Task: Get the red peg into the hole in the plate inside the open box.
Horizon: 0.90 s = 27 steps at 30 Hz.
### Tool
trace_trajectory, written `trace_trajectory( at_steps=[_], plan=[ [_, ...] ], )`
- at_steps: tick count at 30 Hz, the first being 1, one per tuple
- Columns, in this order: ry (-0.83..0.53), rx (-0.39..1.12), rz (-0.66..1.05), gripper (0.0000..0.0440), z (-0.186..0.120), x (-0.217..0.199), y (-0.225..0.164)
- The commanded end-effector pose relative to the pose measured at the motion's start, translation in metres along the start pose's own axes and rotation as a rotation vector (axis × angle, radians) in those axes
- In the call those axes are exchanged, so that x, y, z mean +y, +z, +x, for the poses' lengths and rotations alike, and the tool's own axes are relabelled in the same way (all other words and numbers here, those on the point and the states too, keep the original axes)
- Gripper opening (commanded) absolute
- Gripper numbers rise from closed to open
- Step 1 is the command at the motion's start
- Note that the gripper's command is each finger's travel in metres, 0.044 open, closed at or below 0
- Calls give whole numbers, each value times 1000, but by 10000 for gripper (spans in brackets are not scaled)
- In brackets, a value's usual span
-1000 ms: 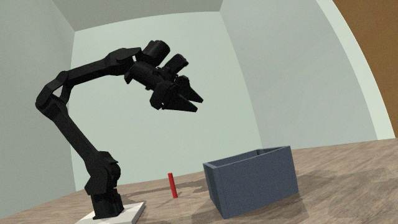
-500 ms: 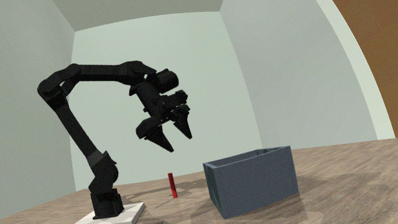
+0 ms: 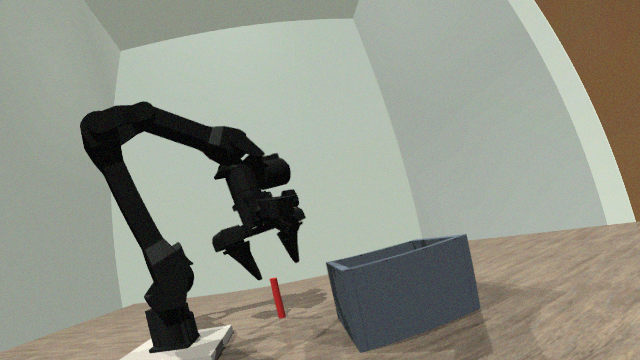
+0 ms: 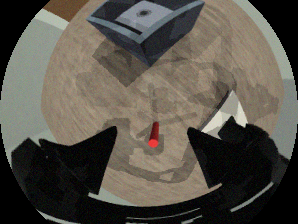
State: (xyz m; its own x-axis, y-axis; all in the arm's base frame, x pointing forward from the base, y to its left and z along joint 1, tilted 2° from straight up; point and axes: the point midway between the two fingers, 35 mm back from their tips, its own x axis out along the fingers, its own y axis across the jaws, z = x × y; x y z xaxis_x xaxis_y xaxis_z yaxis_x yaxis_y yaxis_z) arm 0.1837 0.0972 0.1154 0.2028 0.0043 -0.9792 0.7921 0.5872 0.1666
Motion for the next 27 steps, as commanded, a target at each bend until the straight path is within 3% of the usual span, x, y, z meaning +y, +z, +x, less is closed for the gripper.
trace_trajectory(
  at_steps=[1, 10, 13, 27],
  plan=[
    [-8, 16, 22, 440, 20, 0, -11],
    [29, 33, 63, 438, 60, 1, -23],
    [34, 40, 84, 415, 68, 1, -26],
    [-3, 129, 118, 54, 74, -4, -30]
  ],
)
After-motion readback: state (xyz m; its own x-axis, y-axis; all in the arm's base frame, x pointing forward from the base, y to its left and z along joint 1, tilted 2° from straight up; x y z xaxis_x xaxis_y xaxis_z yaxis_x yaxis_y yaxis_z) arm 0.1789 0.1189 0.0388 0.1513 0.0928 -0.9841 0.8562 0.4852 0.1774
